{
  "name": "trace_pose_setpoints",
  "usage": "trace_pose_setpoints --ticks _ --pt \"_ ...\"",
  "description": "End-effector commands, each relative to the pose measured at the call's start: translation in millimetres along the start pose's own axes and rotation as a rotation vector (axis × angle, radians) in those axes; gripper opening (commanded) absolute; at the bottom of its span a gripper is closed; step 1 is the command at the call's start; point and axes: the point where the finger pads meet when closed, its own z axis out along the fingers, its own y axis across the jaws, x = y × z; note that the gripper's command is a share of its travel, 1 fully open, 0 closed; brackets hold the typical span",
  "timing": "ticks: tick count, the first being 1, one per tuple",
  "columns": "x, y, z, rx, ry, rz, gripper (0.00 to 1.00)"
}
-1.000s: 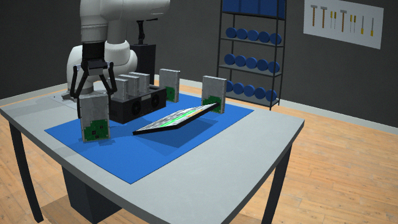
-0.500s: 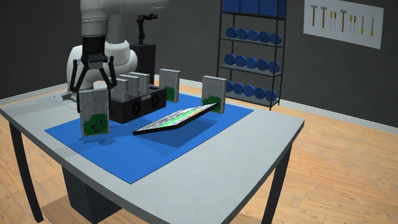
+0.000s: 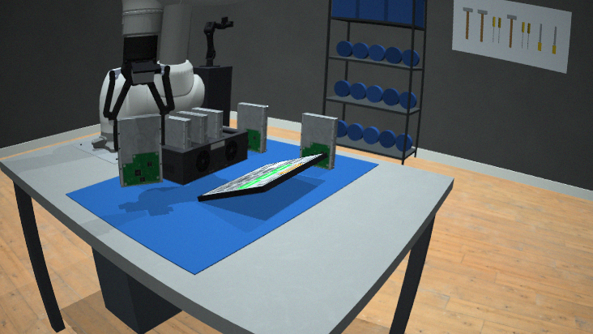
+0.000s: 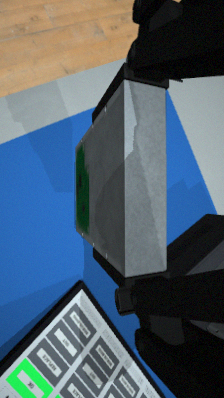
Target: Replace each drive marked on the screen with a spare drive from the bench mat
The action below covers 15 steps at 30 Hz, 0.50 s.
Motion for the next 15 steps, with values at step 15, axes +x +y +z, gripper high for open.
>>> trace_pose_setpoints --ticks 15 --pt "0 0 -56 0.000 0.001 0.000 0.10"
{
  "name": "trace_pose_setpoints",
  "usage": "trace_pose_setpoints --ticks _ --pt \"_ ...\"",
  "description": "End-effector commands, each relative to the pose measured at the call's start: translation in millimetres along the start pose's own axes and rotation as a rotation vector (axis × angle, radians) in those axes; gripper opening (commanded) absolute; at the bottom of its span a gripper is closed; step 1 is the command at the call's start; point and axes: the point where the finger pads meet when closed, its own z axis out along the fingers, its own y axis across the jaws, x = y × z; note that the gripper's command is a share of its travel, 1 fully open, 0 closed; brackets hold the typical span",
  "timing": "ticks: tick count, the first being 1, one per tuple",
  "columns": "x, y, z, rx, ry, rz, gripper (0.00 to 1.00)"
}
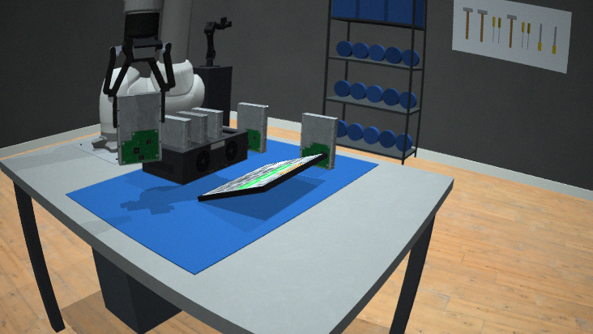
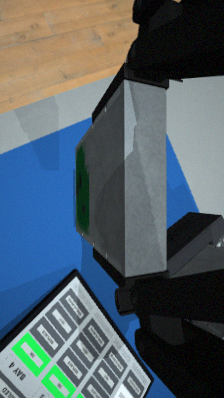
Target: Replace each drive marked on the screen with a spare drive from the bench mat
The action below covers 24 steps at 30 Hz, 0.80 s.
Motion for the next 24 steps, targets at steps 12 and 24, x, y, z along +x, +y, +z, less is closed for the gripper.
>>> trace_pose_setpoints --ticks 12,24 --pt "0 0 -45 0.000 0.002 0.000 0.10" --pt "0 0 -64 0.000 0.002 0.000 0.10"
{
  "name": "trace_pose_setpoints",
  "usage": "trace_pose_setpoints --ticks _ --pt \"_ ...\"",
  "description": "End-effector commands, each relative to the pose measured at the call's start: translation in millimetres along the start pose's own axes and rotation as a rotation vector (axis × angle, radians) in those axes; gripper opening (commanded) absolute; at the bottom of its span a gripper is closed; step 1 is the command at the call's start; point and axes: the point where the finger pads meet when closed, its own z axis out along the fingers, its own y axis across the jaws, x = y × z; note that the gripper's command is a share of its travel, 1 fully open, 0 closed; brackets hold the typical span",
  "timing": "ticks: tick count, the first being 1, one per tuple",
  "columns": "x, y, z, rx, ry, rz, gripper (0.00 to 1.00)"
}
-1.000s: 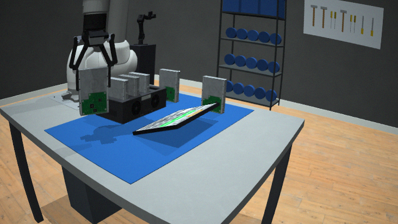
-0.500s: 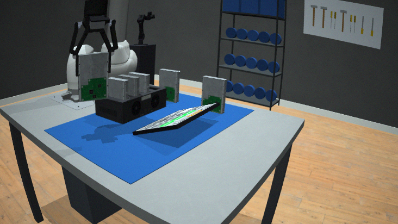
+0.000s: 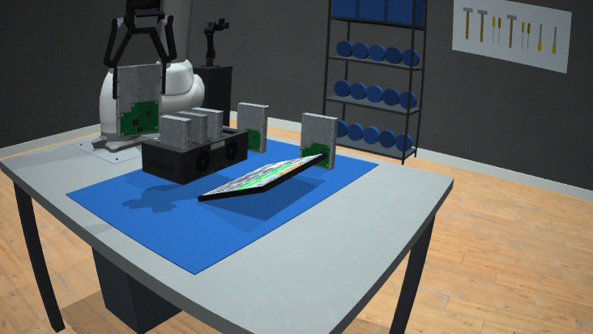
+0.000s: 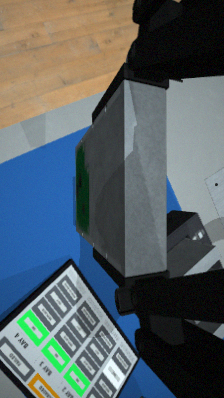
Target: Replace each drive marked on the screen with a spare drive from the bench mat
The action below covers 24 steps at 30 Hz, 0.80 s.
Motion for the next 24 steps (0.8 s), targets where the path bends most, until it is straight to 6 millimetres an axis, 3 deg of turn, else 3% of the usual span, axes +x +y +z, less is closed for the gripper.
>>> trace_pose_setpoints --ticks 1,24 --pt "0.3 -0.1 -4.7 0.000 0.001 0.000 0.10" --pt "0.2 -0.2 -11.2 0.000 0.001 0.000 0.10"
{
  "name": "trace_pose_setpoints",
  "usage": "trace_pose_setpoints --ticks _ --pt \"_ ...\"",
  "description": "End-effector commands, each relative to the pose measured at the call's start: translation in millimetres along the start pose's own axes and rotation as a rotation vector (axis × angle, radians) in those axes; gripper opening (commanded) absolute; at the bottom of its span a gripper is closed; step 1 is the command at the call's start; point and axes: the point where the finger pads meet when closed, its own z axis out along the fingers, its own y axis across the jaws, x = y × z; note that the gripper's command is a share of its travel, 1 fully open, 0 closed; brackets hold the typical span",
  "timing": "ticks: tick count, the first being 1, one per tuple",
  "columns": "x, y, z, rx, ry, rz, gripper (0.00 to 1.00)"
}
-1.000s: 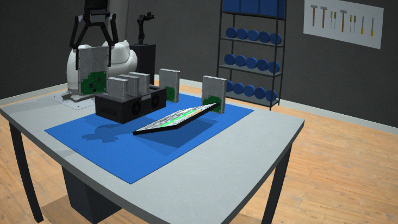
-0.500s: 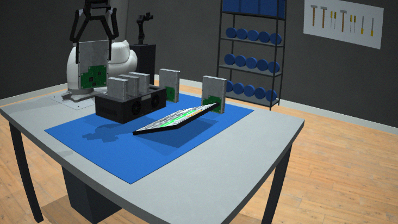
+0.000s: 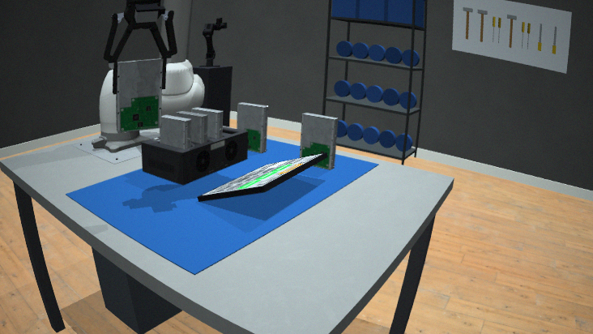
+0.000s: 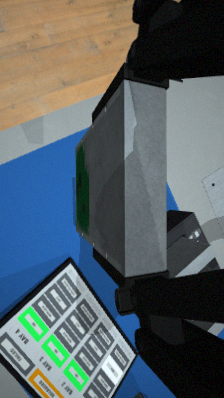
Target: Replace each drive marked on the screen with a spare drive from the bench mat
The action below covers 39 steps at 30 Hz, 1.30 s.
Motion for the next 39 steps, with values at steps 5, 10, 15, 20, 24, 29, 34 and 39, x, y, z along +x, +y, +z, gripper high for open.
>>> trace_pose_setpoints --ticks 5,10,15,20,24,29,34,39 --pt "0 -1 -1 0.000 0.001 0.002 0.10" --pt "-1 -3 -1 0.000 0.001 0.006 0.10" --pt "-2 -6 -1 0.000 0.001 0.014 0.10" --pt "-3 -10 -1 0.000 0.001 0.022 0.10" --pt "-6 -15 -2 0.000 0.001 0.034 0.10" --pt "-9 -24 -2 0.000 0.001 0.055 0.10" --pt "-13 -33 -3 0.000 0.001 0.076 0.10" --pt "-18 -44 -3 0.000 0.001 0.100 0.10"
